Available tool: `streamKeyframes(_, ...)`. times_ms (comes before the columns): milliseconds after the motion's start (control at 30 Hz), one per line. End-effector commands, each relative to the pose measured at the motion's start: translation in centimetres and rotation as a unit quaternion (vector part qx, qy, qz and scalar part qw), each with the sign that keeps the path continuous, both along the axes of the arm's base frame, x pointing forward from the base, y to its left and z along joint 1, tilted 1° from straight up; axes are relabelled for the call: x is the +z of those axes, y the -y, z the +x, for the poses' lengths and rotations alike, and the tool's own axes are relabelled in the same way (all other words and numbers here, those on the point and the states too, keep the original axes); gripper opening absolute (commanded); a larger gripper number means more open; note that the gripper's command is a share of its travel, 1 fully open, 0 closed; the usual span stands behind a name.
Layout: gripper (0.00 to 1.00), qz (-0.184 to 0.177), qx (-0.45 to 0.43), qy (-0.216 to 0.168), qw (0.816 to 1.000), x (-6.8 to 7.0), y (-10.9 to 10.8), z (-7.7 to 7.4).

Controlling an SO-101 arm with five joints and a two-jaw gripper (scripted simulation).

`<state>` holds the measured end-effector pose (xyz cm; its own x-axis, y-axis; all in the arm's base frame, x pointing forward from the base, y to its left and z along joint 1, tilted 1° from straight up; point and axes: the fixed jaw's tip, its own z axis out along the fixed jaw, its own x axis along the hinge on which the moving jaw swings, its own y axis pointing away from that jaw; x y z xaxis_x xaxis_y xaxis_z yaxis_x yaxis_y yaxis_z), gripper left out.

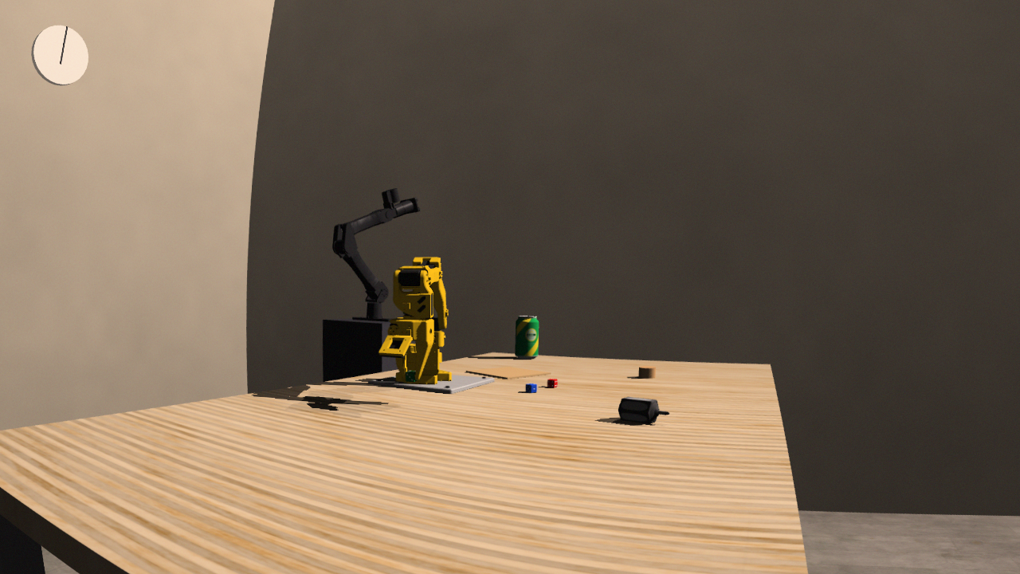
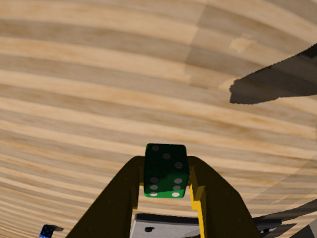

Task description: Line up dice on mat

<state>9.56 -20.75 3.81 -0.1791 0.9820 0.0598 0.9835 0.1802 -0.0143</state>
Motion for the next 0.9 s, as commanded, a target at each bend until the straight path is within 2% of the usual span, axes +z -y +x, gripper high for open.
streamKeyframes(0, 0.0, -0.011, 0.0, 0.005, 1.0, 0.6, 0.2, 0.1)
streamKeyframes(167, 0.0, -0.011, 0.018, 0.006, 1.0, 0.6, -0.1, 0.9)
streamKeyframes(433, 0.0, -0.01, 0.106, 0.006, 0.994, 0.3, -1.9, 4.5)
streamKeyframes(500, 0.0, -0.01, 0.106, 0.006, 0.994, 0.3, -1.9, 4.5)
streamKeyframes(700, 0.0, -0.009, 0.176, 0.007, 0.984, 0.0, -3.9, 7.3)
streamKeyframes(867, 0.0, -0.009, 0.206, 0.007, 0.978, -0.1, -4.9, 8.4)
